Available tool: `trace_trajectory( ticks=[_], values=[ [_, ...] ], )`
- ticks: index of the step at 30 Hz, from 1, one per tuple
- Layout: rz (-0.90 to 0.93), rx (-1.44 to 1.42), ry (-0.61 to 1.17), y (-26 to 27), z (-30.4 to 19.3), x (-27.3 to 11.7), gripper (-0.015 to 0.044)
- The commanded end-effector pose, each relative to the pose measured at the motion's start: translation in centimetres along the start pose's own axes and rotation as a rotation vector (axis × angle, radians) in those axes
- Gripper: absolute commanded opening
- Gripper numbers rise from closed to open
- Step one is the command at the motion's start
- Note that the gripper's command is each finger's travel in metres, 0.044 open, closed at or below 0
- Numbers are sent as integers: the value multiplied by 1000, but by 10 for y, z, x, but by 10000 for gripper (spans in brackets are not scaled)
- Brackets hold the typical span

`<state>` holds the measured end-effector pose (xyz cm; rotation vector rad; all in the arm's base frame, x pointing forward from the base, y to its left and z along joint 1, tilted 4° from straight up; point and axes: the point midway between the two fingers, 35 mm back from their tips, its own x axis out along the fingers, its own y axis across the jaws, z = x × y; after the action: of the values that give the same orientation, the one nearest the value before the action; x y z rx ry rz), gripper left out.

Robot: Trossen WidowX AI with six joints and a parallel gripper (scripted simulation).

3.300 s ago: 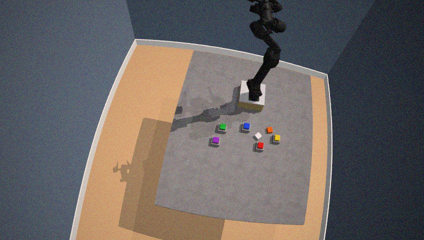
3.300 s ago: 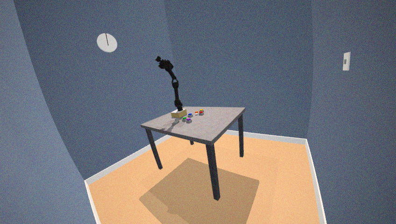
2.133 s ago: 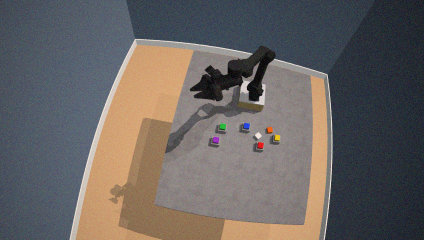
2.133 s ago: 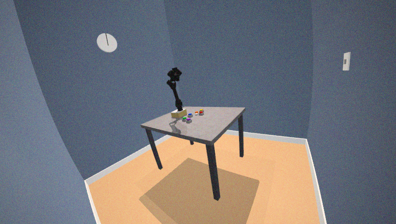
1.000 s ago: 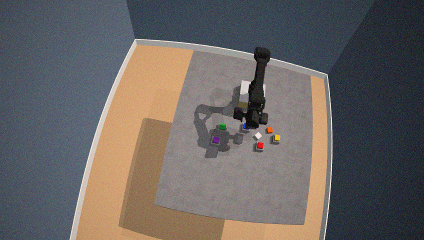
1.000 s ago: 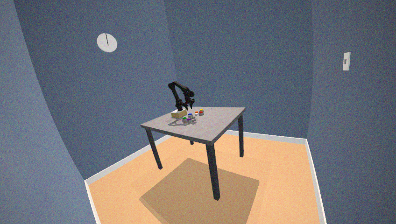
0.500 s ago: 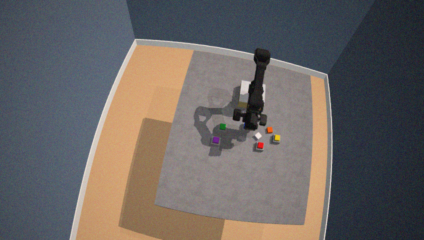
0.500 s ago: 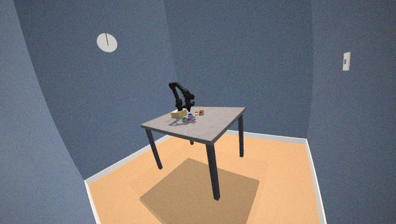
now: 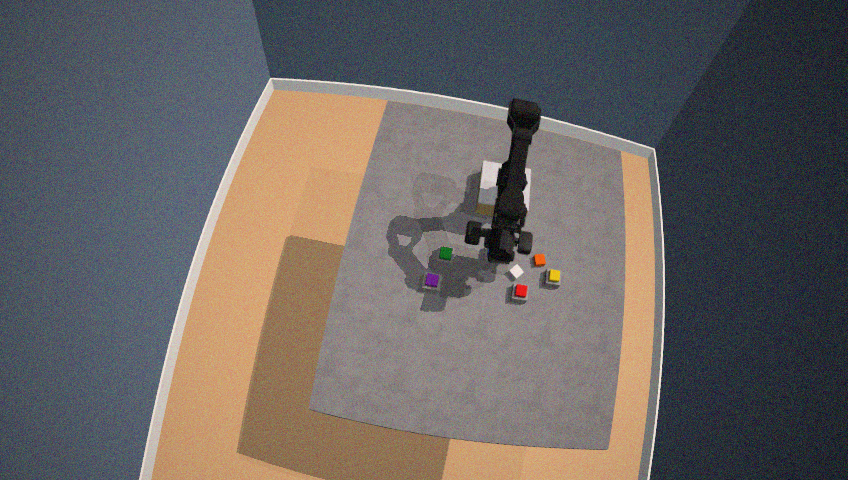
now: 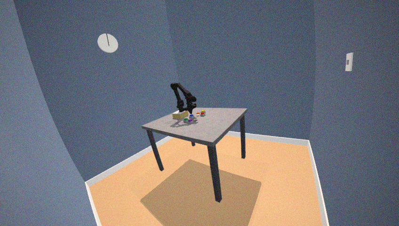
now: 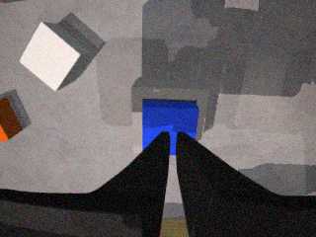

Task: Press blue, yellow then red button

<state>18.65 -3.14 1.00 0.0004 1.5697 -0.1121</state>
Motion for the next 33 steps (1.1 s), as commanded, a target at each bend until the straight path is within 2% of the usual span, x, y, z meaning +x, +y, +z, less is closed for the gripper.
trace_trajectory(
  ticks=[1,28,33],
  values=[
    [6,-2,4,1,-1,7,20],
    [6,-2,5,1,-2,17,20],
    [7,-2,4,1,-2,-15,20]
  ],
)
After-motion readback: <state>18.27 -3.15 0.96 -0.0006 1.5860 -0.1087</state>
